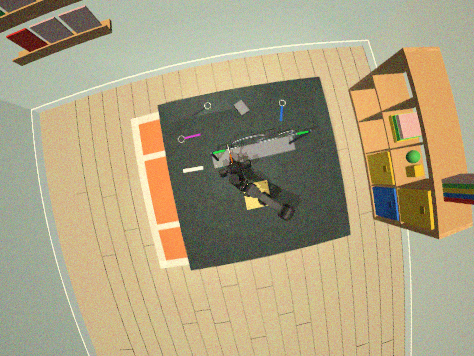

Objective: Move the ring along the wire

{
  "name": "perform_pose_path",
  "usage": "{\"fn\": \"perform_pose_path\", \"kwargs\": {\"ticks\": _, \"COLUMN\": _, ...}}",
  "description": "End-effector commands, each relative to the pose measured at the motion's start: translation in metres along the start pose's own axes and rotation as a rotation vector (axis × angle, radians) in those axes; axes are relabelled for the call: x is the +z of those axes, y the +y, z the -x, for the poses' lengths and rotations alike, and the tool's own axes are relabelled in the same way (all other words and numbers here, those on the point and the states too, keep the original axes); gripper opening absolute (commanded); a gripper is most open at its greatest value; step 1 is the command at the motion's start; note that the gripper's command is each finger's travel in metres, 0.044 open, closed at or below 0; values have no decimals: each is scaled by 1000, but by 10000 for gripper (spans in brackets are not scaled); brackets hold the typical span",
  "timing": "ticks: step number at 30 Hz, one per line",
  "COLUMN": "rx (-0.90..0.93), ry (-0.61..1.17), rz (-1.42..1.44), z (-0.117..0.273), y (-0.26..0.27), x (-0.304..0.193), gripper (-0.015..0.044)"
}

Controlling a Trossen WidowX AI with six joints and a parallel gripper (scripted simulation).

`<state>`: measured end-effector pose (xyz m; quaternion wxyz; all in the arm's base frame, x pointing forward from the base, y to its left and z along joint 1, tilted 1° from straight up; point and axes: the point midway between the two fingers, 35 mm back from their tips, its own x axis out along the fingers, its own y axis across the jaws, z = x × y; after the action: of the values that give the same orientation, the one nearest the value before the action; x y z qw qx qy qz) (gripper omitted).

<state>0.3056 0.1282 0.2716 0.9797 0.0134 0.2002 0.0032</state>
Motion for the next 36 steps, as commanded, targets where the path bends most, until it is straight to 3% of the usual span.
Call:
{"fn": "perform_pose_path", "kwargs": {"ticks": 1, "rx": 3, "ry": -8, "rz": -18, "z": 0, "y": 5, "x": 3, "gripper": -150}}
{"fn": "perform_pose_path", "kwargs": {"ticks": 36, "rx": 8, "ry": -14, "rz": -30, "z": -4, "y": 40, "x": 3, "gripper": -150}}
